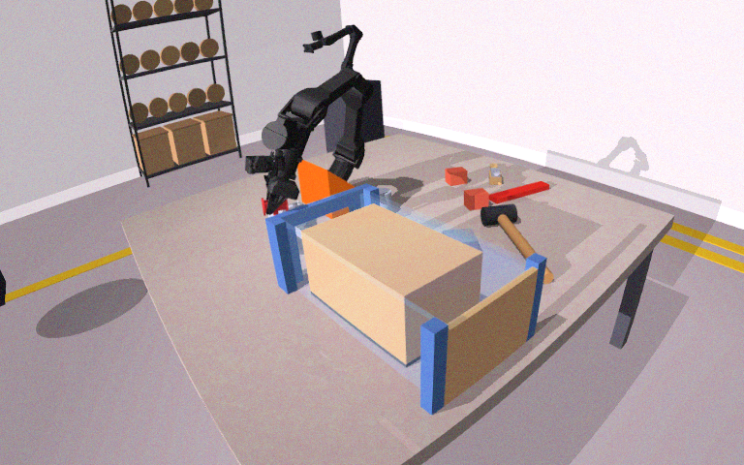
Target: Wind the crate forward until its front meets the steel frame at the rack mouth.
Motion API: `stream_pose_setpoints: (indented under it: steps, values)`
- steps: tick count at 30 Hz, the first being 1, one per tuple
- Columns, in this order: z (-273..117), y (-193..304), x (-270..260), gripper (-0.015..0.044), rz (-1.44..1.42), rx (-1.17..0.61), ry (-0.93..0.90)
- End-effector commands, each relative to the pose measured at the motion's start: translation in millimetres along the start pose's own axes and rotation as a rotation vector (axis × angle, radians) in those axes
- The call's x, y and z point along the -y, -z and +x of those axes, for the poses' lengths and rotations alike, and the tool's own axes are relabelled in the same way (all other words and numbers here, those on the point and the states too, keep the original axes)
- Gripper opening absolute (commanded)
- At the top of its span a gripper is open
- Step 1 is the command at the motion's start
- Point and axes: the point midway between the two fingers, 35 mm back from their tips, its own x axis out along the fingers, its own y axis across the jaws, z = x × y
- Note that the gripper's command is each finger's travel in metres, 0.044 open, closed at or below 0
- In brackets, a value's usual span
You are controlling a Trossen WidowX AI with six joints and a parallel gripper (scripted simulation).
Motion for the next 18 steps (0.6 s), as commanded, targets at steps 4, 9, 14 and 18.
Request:
stream_pose_setpoints:
  steps: [4,9,14,18]
  values:
    - [-9.3,33.2,-9.5,0.0000,-0.033,-0.052,-0.007]
    - [-12.4,39.3,-10.0,0.0000,-0.033,-0.053,-0.007]
    - [-15.2,44.9,-10.0,0.0000,-0.033,-0.053,-0.007]
    - [-17.5,49.5,-9.7,0.0000,-0.033,-0.054,-0.007]
